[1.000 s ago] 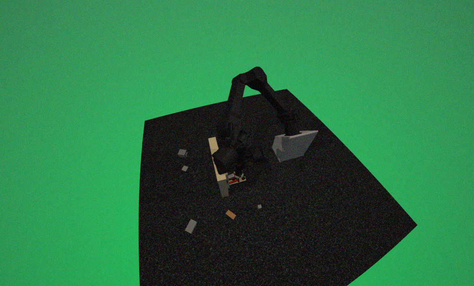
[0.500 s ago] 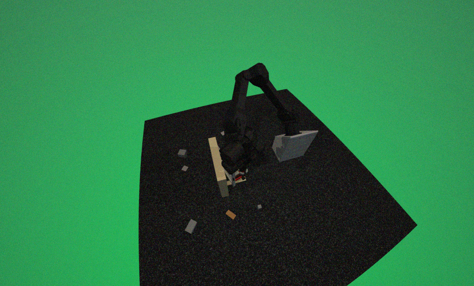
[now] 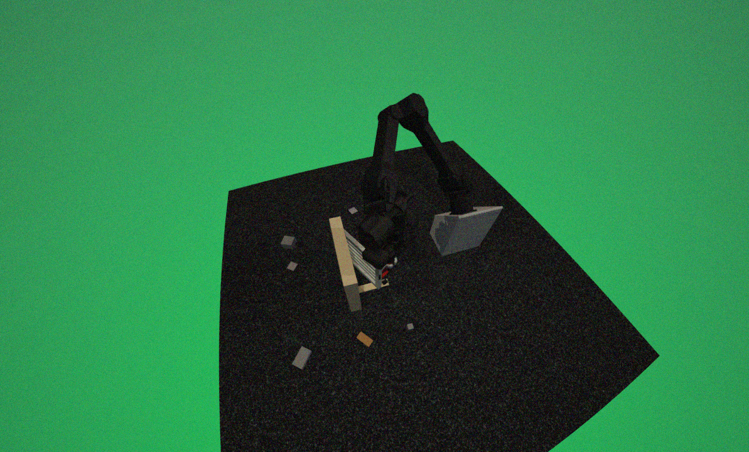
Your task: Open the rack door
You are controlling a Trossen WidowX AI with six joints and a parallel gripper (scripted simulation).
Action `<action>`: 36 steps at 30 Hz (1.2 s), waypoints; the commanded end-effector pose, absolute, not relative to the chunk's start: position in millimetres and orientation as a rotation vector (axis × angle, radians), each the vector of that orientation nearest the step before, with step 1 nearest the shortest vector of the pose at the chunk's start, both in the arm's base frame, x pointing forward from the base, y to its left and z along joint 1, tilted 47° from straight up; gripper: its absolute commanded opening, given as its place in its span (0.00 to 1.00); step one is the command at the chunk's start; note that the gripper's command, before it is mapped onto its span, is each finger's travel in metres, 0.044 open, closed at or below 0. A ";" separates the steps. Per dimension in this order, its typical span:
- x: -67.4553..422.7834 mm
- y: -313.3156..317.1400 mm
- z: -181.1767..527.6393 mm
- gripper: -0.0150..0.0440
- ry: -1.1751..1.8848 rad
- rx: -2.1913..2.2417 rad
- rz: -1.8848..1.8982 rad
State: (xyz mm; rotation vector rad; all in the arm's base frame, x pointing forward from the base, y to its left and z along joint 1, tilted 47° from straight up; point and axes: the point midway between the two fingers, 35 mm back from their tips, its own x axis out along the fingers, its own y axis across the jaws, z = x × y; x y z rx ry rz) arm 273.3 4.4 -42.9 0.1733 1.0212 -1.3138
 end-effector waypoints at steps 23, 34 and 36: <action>235.0 -31.4 -2.3 0.30 1.285 -0.177 -1.051; 227.1 -47.5 15.3 0.30 1.372 -0.302 -0.947; 226.2 -50.6 18.5 0.30 1.386 -0.324 -0.927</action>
